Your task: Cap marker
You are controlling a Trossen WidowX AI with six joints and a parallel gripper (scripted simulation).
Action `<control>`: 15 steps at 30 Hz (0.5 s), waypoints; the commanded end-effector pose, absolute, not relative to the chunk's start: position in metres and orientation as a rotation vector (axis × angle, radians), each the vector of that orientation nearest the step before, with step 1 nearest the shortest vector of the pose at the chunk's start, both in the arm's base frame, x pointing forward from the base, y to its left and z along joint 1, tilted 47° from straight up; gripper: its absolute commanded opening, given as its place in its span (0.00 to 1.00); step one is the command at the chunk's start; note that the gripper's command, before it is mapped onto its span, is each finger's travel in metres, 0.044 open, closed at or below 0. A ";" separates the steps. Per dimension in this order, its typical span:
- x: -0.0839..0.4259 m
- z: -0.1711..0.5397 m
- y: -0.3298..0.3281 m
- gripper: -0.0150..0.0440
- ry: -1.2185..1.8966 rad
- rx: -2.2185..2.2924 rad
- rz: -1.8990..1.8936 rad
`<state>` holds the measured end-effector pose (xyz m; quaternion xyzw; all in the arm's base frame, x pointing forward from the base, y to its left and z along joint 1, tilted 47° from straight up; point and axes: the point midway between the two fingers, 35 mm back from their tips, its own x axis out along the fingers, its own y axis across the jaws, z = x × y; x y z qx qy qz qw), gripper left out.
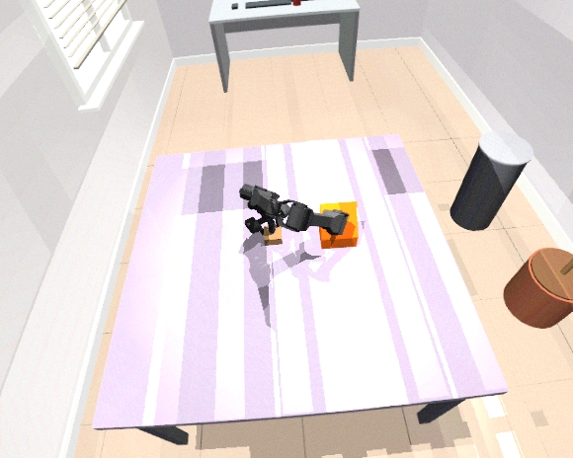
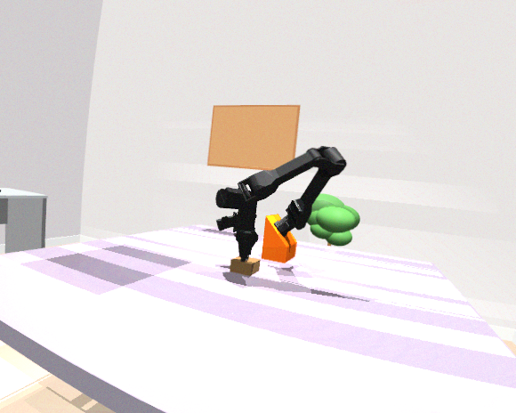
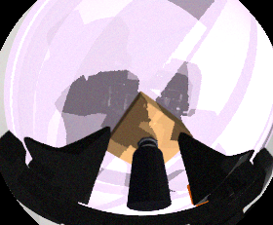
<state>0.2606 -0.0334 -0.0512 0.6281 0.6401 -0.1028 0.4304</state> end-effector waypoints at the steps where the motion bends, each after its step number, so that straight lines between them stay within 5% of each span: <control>1: 0.258 -0.053 -0.032 1.00 1.614 1.558 -0.268; 13: 0.251 0.000 -0.088 1.00 1.596 1.565 -0.259; 15: 0.251 0.001 -0.089 0.91 1.592 1.521 -0.213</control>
